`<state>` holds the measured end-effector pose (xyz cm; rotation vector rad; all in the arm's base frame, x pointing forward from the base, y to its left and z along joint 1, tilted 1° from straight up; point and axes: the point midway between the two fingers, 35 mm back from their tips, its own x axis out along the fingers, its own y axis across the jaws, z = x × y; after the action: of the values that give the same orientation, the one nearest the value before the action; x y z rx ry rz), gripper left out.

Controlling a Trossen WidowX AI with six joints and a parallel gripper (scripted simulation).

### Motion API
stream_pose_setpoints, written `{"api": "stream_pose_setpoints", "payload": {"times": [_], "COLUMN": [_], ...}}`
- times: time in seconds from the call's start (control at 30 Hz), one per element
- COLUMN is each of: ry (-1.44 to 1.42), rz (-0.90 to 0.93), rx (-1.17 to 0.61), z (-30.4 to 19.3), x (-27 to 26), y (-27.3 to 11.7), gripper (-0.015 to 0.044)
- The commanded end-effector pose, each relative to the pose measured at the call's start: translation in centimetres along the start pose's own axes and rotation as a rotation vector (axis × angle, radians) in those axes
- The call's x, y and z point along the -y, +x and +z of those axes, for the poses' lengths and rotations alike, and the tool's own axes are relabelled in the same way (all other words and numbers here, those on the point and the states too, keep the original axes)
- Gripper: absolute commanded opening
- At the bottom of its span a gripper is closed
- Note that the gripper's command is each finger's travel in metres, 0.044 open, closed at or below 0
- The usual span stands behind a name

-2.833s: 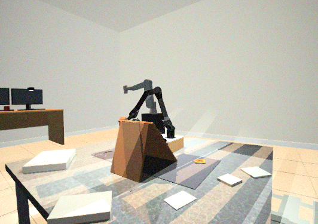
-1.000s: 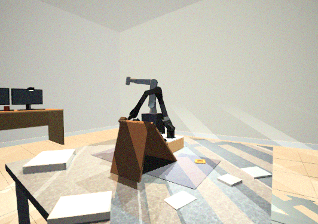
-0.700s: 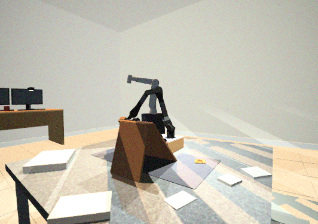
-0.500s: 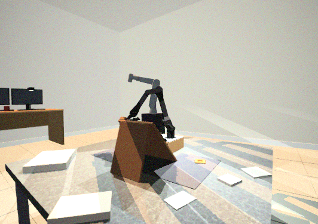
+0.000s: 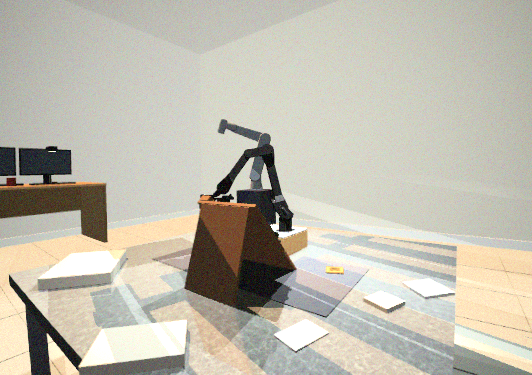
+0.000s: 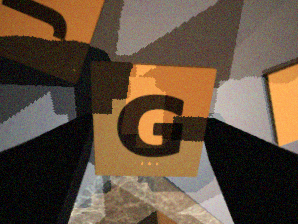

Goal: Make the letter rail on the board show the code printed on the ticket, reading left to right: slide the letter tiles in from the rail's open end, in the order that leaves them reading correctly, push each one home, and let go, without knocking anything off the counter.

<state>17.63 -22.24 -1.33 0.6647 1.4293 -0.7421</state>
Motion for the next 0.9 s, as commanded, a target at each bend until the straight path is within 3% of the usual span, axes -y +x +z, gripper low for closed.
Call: {"api": "stream_pose_setpoints", "payload": {"times": [0.0, 0.87], "ry": [-0.046, -0.415], "rz": [-0.025, -0.094], "rx": [0.059, 0.586], "z": [1.4, 10.8], "x": [-0.7, -10.8], "y": [-1.0, -13.6], "gripper": [0.0, 0.0]}}
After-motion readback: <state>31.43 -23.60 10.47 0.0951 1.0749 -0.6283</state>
